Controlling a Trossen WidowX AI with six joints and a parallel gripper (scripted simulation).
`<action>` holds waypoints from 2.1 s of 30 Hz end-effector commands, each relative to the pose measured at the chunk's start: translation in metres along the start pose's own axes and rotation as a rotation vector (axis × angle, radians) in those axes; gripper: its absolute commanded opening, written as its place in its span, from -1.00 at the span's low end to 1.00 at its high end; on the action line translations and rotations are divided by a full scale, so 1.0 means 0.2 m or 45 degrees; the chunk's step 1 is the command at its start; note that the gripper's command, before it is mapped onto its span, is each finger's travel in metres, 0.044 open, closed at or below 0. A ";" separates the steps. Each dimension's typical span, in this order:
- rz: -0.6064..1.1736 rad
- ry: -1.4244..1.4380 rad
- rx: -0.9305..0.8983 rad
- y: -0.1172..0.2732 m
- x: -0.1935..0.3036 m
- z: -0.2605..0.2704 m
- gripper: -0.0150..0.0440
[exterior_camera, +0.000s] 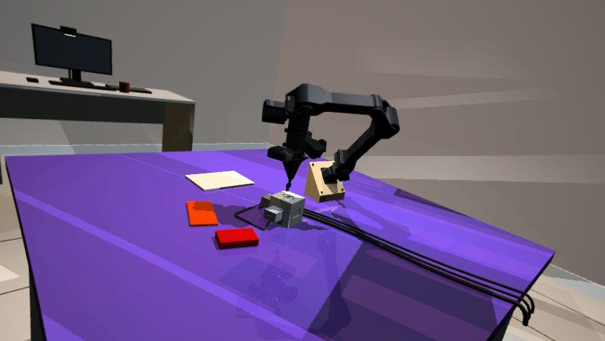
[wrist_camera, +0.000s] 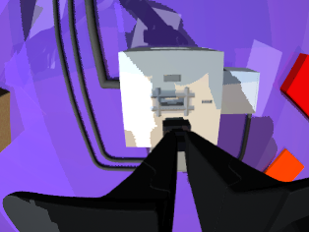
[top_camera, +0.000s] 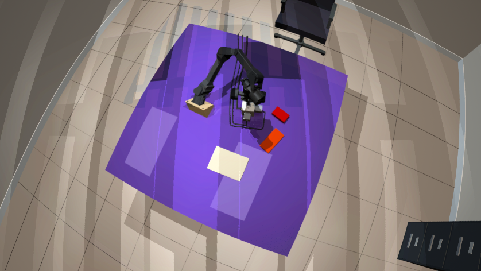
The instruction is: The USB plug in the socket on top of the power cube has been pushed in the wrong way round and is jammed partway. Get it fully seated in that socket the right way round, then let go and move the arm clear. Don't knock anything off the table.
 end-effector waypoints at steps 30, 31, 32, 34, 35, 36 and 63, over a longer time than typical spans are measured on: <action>-0.026 -0.012 0.010 -0.02 -0.01 0.00 -0.49; -0.026 -0.012 0.010 -0.02 -0.01 0.00 -0.49; -0.027 -0.012 0.011 -0.02 -0.01 0.00 -0.49; -0.029 -0.013 0.011 -0.02 -0.01 0.00 -0.49; -0.029 -0.013 0.011 -0.02 -0.01 0.00 -0.49; -0.030 -0.013 0.011 -0.02 -0.01 0.00 -0.49; -0.049 -0.020 0.016 -0.04 -0.02 0.00 -0.49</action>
Point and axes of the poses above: the point midway between the two fingers, 35 mm back from their tips, its own y axis back along the fingers, its own z axis across the jaws, x = y × z, the point moved 3 cm from there along y, back along the fingers, and after that the axes turned 11 degrees about y, right-handed, at the moved point
